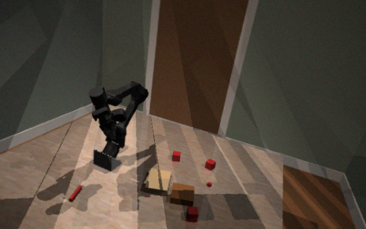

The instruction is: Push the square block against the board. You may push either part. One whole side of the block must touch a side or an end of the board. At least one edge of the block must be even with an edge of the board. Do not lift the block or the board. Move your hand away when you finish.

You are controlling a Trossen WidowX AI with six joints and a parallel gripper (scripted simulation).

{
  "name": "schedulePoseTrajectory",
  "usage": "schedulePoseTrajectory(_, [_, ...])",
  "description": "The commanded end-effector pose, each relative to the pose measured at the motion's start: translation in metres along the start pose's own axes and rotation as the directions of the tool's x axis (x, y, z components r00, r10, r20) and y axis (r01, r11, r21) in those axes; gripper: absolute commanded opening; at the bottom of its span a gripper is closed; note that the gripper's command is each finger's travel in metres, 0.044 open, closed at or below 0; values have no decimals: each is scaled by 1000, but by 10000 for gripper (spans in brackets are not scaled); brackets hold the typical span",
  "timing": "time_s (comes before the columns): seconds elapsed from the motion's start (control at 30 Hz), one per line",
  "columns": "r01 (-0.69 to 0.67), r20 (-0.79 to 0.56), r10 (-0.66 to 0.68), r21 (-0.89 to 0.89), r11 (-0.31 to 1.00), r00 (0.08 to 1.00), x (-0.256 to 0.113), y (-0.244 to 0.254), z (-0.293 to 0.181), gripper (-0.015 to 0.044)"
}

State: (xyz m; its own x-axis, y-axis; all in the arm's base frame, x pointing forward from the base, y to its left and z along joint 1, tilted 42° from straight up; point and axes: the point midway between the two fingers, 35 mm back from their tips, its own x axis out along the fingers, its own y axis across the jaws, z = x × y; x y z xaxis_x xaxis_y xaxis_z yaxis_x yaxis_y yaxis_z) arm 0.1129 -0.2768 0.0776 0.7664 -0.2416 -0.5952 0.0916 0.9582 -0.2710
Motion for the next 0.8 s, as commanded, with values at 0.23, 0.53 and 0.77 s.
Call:
schedulePoseTrajectory(0.23, [-159,-28,170,223,962,985,37,9,18,0])
schedulePoseTrajectory(0.53, [-261,-64,322,451,854,944,67,26,32,0])
schedulePoseTrajectory(0.77, [-286,-99,438,624,727,894,90,44,43,0])
